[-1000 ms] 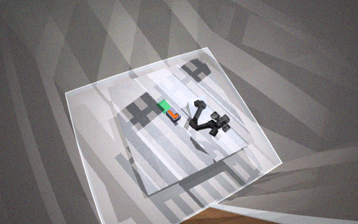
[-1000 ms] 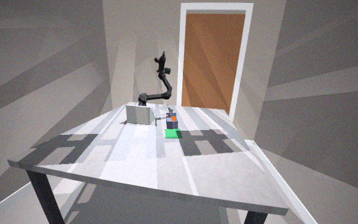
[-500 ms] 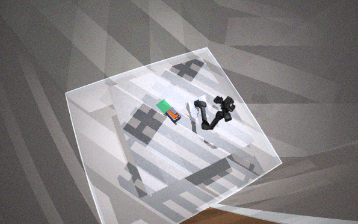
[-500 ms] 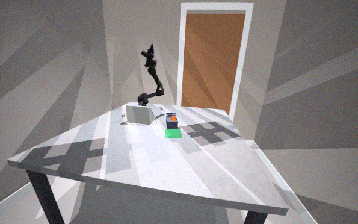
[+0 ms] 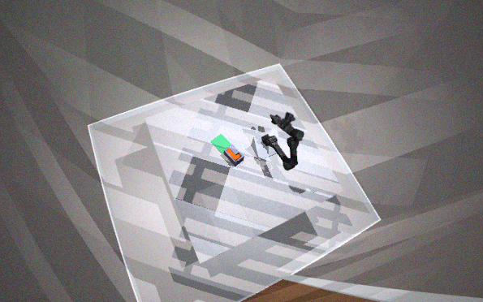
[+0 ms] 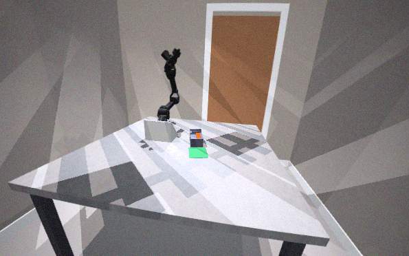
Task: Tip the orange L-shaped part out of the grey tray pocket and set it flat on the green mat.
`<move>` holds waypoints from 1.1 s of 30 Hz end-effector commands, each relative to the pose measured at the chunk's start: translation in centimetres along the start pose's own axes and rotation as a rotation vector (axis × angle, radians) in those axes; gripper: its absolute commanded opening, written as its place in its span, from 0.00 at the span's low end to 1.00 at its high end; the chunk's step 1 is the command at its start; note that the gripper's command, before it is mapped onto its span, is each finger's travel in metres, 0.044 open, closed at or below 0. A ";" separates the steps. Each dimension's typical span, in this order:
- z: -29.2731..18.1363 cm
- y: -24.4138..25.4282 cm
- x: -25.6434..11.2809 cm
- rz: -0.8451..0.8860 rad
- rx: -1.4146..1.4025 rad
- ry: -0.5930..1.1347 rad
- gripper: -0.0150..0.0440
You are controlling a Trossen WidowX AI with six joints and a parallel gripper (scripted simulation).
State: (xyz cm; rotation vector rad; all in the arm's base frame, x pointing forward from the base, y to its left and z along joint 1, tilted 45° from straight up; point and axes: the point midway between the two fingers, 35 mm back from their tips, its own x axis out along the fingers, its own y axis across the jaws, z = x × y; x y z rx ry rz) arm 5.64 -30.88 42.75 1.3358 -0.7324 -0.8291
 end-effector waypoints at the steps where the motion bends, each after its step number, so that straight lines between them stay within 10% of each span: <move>1: -4.2 -5.1 3.7 -0.146 -0.098 0.182 0.56; 15: -19.9 -18.3 5.5 -0.359 -0.602 0.926 0.56; 33: -34.3 -29.5 -8.2 -0.038 -1.059 2.100 0.56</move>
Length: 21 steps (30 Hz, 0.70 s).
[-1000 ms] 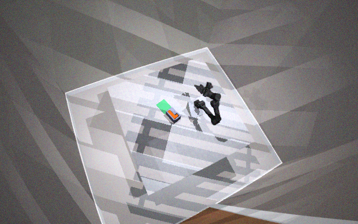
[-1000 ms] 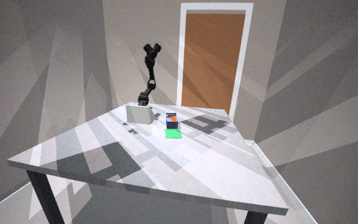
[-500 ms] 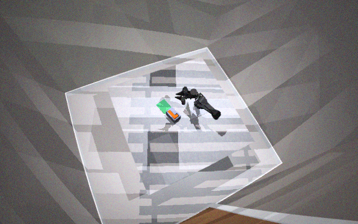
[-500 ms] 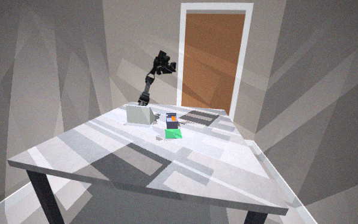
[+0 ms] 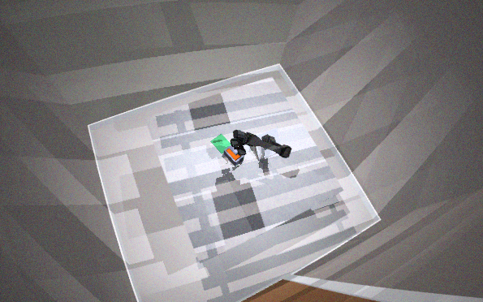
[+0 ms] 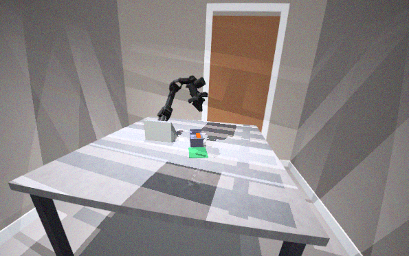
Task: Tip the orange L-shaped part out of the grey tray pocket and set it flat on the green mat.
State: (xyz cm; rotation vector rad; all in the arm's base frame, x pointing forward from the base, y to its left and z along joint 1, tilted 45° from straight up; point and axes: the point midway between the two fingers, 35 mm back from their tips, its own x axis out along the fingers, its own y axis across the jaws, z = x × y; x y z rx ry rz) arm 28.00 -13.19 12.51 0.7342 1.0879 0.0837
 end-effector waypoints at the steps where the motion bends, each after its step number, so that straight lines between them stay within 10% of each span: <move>1: -4.8 3.5 4.8 0.165 -0.305 0.302 0.56; 21: -8.4 5.5 9.4 0.253 -0.435 0.423 0.56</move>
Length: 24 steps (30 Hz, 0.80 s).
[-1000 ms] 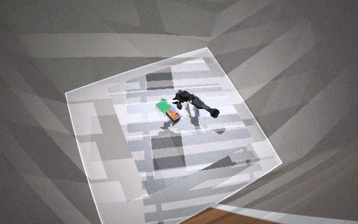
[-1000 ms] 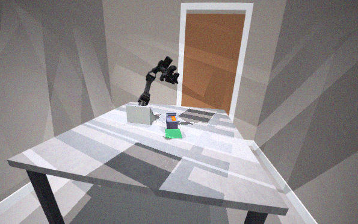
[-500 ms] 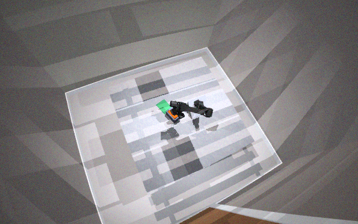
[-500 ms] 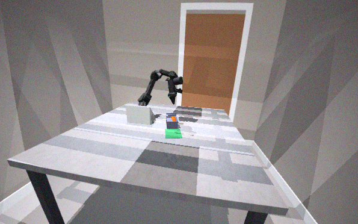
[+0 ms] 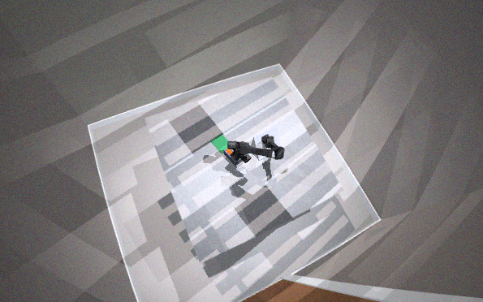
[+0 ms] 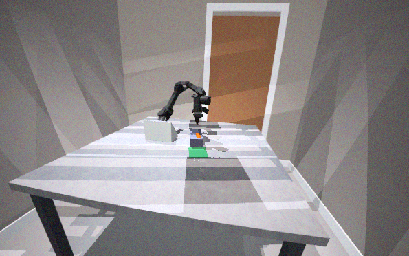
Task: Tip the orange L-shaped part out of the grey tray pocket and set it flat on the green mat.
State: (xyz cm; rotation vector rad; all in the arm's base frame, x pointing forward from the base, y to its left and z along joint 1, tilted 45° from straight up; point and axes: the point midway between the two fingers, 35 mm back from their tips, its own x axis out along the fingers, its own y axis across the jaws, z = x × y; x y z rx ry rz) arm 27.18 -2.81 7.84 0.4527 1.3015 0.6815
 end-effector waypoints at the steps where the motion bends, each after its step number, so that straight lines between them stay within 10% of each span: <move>1: -0.2 0.3 3.5 0.016 0.004 0.012 0.56; 24: -0.5 0.6 7.8 0.021 0.003 0.011 0.56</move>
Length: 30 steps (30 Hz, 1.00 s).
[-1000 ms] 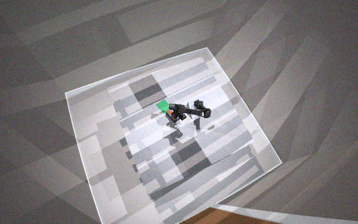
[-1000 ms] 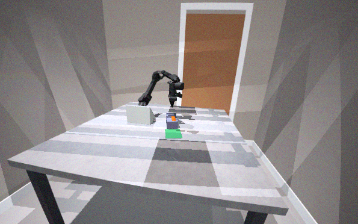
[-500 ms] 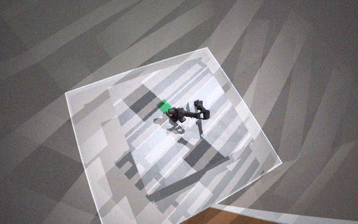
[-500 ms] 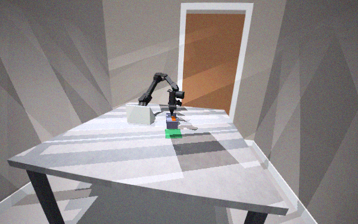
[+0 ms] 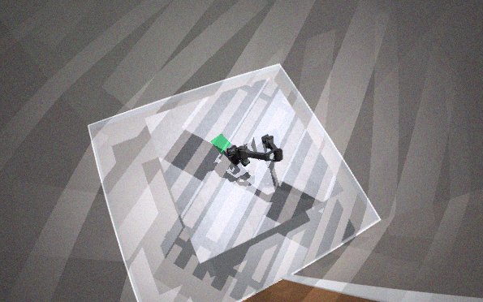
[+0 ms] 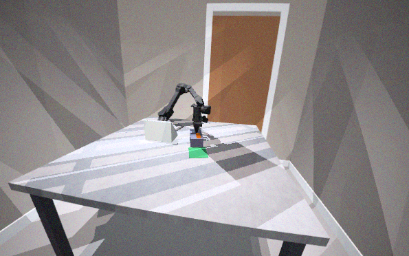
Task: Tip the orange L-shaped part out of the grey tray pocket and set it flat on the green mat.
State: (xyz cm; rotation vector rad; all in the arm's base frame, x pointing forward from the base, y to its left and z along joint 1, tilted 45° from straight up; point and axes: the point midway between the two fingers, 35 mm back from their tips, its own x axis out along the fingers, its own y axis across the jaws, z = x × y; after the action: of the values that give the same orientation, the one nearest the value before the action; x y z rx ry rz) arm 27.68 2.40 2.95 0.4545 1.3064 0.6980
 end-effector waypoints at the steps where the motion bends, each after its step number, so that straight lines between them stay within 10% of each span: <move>1: -0.2 0.1 0.8 0.008 0.008 0.002 0.56; 30: -0.1 0.2 2.7 0.009 0.001 -0.001 0.56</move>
State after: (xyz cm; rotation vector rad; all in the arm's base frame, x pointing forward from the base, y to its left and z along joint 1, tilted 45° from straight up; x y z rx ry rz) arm 27.84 4.46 1.12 0.4623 1.3048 0.7046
